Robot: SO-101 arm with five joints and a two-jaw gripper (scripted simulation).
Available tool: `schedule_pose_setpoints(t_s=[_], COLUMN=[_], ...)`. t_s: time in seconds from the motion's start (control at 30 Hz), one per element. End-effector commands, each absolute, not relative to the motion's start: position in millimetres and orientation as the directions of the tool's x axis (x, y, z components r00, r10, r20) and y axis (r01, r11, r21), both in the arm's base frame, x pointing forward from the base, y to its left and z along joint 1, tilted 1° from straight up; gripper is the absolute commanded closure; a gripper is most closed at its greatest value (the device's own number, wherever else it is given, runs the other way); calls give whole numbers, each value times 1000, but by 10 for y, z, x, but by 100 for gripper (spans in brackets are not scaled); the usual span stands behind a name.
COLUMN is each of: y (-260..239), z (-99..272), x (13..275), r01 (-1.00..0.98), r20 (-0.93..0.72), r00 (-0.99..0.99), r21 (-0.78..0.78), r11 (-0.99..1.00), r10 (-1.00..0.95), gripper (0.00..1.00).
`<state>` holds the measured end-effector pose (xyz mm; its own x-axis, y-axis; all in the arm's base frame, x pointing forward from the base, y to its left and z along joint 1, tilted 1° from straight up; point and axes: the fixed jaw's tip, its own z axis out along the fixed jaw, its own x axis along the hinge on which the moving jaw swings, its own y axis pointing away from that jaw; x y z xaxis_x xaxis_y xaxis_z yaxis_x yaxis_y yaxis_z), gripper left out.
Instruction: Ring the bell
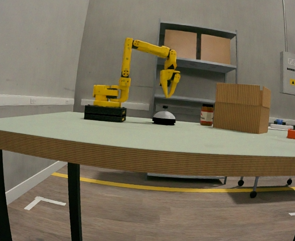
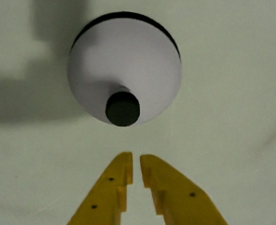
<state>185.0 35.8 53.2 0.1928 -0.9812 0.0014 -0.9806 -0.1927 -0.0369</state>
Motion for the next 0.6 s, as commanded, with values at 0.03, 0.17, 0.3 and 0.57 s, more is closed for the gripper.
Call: schedule_pose_setpoints(t_s=[0.03, 0.17, 0.3, 0.57], y=[342, 343, 343, 343], z=[437, 379, 345, 335], x=[1838, 1838, 1836, 1836], r01=[-981, -981, -981, -981], r20=[0, 0, 0, 0], r00=[192, 192, 192, 192], r21=[-27, -27, -27, -27], r11=[-192, -192, -192, -192], r10=[-981, -981, -981, -981], gripper=[100, 100, 100, 100])
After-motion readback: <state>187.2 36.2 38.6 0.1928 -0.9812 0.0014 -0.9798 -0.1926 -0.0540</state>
